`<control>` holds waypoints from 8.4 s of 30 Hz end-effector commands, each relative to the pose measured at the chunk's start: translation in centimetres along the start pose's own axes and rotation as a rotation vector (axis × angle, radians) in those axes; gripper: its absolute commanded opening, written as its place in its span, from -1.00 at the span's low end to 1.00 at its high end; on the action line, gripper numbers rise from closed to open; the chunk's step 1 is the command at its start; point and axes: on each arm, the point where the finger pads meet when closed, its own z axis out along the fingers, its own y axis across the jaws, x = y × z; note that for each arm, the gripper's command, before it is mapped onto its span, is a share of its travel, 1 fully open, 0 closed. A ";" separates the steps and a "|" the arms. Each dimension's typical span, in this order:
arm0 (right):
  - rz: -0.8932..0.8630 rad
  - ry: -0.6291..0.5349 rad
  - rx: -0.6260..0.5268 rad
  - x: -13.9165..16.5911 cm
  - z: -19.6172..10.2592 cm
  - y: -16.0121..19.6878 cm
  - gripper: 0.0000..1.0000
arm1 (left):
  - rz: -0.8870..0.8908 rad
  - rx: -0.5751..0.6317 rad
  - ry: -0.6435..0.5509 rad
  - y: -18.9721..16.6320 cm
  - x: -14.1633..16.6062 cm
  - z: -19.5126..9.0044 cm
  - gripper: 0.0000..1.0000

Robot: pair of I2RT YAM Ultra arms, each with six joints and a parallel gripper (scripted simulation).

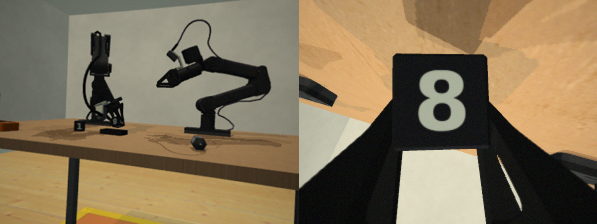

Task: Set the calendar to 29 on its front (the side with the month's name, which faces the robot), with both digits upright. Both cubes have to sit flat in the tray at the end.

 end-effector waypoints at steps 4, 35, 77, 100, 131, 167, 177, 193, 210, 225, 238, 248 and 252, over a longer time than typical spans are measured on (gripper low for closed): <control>-0.373 -0.112 -0.158 -0.8 -1.1 2.5 -0.30 | 0.003 0.002 -0.036 0.0 -0.9 -0.3 1.00; -1.315 -0.464 -0.287 0.0 -1.1 1.0 -0.30 | 0.003 0.002 -0.036 0.0 -0.9 -0.3 1.00; -1.796 -0.720 -0.239 1.9 0.2 -2.4 -0.30 | 0.003 0.002 -0.036 0.0 -0.9 -0.3 1.00; -1.789 -0.714 -0.246 1.8 1.6 -3.6 -0.30 | 0.003 0.002 -0.036 0.0 -0.9 -0.3 1.00; -1.818 -0.777 -0.224 2.0 -0.5 -3.2 0.28 | 0.003 0.002 -0.036 0.0 -0.9 -0.3 1.00; -1.984 -0.437 0.159 -3.1 -8.1 -10.9 0.28 | 0.003 0.002 -0.036 0.0 -0.9 -0.3 1.00; -2.081 -0.158 0.465 -7.5 -10.8 -10.2 0.28 | 0.003 0.002 -0.036 0.0 -0.9 -0.3 1.00; -2.163 0.162 0.640 -9.8 -10.3 -7.9 0.28 | 0.003 0.002 -0.036 0.0 -0.9 -0.3 1.00; -2.166 0.168 0.631 -10.6 -8.4 -9.1 0.28 | 0.003 0.002 -0.036 0.0 -0.9 -0.3 1.00; -2.166 0.168 0.631 -11.3 -6.7 -9.8 0.28 | 0.003 0.002 -0.036 0.0 -0.9 -0.3 1.00; -2.168 0.154 0.643 -11.5 -7.0 -9.6 -0.05 | 0.003 0.002 -0.036 0.0 -0.9 -0.3 1.00; -2.168 0.151 0.645 -11.2 -7.0 -9.5 -0.25 | 0.003 0.002 -0.036 0.0 -0.9 -0.3 1.00; -2.168 0.150 0.645 -11.0 -6.9 -9.4 -0.76 | 0.003 0.002 -0.036 0.0 -0.9 -0.3 1.00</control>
